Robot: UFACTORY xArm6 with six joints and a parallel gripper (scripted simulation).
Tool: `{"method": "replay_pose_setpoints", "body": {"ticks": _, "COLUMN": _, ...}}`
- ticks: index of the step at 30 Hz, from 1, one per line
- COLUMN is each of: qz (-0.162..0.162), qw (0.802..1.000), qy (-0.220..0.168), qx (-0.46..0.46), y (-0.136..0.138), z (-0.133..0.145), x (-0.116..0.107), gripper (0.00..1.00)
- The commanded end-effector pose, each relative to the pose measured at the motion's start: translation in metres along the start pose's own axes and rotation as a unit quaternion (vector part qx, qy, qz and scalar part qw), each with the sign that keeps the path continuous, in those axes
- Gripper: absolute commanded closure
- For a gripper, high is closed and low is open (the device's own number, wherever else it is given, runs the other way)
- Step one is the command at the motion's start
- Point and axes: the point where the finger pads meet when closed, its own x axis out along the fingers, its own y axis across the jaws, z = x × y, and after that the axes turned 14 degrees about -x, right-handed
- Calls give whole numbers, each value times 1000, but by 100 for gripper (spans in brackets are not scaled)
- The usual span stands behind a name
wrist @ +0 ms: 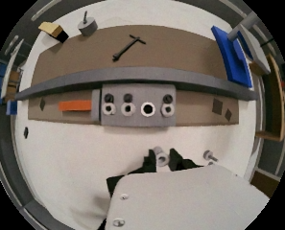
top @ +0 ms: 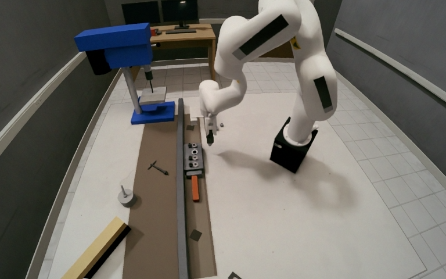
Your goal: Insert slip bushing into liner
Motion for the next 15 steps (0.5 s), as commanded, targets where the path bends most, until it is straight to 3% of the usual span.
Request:
{"method": "replay_pose_setpoints", "body": {"ticks": 1, "qz": 0, "qw": 1000, "qy": -1, "qx": 0, "y": 1, "z": -1, "x": -8, "gripper": 74}}
{"method": "replay_pose_setpoints", "body": {"ticks": 15, "qz": 0, "qw": 1000, "qy": -1, "qx": 0, "y": 1, "z": -1, "x": -20, "gripper": 74}}
